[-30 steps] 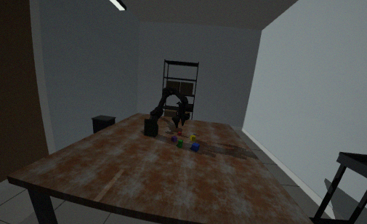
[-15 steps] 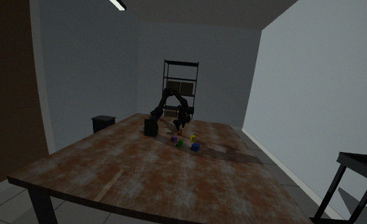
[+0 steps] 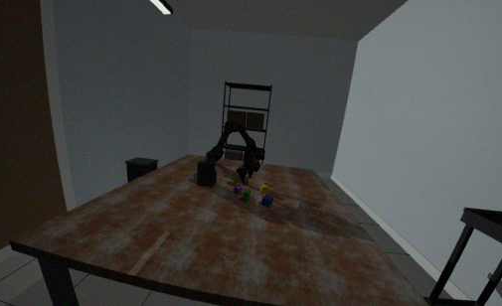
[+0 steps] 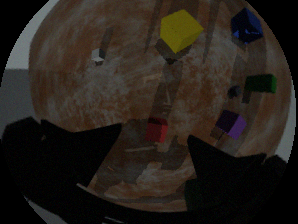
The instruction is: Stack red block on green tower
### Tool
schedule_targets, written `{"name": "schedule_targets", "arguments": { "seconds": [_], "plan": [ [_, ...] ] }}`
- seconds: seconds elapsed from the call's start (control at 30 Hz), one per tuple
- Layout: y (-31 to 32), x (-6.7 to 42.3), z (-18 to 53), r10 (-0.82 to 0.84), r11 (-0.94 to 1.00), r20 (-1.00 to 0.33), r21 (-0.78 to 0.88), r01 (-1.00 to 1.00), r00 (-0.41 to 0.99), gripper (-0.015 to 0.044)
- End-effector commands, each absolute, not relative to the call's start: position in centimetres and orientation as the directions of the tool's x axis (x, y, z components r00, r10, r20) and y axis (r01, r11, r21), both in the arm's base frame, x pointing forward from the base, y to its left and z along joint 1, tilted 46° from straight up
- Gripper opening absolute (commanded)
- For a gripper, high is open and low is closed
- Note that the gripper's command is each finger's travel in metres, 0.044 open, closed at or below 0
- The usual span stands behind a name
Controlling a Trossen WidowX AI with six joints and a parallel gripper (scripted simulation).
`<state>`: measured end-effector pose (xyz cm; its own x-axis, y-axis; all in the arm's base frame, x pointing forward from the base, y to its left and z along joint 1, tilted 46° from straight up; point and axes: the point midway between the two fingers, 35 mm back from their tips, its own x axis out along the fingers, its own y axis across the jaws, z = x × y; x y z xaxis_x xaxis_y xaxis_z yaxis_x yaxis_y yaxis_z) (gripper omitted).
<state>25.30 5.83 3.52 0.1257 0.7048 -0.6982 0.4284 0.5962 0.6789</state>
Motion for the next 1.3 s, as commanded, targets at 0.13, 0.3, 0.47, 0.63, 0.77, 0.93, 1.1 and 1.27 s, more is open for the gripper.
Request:
{"name": "schedule_targets", "arguments": {
  "seconds": [0.13, 0.3, 0.47, 0.63, 0.77, 0.93, 1.1, 1.27],
  "plan": [
    [6.8, 25.2, 2.5, 0.710, 0.589, -0.694, 0.678, 0.440, 0.118, 0.0440],
    [7.4, 25.2, 1.9, 0.711, 0.589, -0.693, 0.678, 0.440, 0.118, 0.0440],
    [7.6, 25.2, 1.8, 0.711, 0.588, -0.693, 0.679, 0.440, 0.118, 0.0440],
    [7.6, 25.2, 1.8, 0.711, 0.588, -0.693, 0.679, 0.440, 0.118, 0.0440],
    [7.6, 25.2, 1.8, 0.711, 0.588, -0.693, 0.679, 0.440, 0.118, 0.0440],
    [7.5, 25.2, 1.8, 0.711, 0.588, -0.693, 0.679, 0.440, 0.118, 0.0387],
    [7.5, 25.2, 1.8, 0.711, 0.588, -0.693, 0.679, 0.440, 0.118, 0.0256],
    [7.5, 25.2, 1.8, 0.711, 0.588, -0.693, 0.679, 0.440, 0.118, 0.0125]
  ]
}}
